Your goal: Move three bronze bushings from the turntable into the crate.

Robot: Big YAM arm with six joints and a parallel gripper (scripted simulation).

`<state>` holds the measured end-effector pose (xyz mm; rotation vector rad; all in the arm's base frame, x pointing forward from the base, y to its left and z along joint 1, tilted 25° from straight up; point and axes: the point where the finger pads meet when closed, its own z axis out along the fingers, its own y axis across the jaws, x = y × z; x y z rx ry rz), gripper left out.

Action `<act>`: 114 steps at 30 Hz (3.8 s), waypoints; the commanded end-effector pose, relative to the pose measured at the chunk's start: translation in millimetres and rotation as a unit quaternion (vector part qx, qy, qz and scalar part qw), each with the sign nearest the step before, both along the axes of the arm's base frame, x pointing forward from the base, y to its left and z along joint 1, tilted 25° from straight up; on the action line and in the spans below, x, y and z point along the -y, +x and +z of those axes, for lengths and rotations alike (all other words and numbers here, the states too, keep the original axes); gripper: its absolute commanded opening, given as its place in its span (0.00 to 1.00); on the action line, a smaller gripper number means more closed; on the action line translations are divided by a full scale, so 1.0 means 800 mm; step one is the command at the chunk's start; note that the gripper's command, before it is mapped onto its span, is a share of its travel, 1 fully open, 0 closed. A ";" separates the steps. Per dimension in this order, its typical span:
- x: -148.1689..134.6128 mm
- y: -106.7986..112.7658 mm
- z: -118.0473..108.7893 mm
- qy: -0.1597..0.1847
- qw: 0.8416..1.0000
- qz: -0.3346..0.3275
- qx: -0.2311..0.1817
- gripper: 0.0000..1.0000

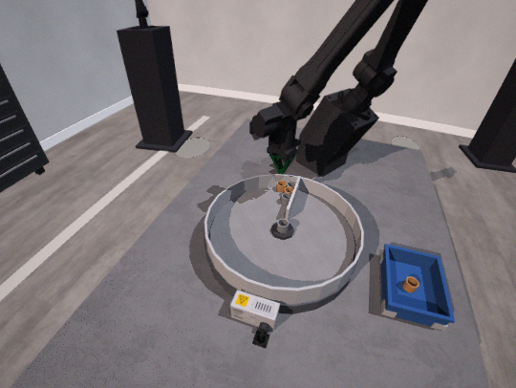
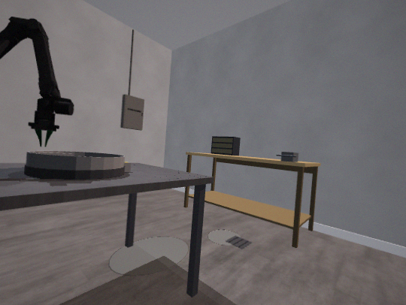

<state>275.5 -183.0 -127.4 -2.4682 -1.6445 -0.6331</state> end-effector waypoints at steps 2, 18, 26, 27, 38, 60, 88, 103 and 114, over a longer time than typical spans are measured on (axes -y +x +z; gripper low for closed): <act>0.010 -0.001 0.004 -0.007 1.000 -0.006 0.008 0.12; 0.010 -0.001 0.004 -0.007 1.000 -0.006 0.008 0.12; 0.009 -0.001 0.002 -0.007 1.000 -0.006 0.008 0.12; 0.002 -0.002 -0.007 0.000 1.000 -0.005 0.001 0.12; 0.007 0.017 -0.017 -0.011 1.000 -0.011 0.013 0.12; 0.005 0.014 -0.018 -0.009 1.000 -0.010 0.011 0.12; 0.007 0.023 -0.015 -0.011 1.000 -0.006 0.013 0.12; 0.007 0.023 -0.015 -0.011 1.000 -0.006 0.013 0.12; 0.007 0.023 -0.015 -0.011 1.000 -0.006 0.013 0.12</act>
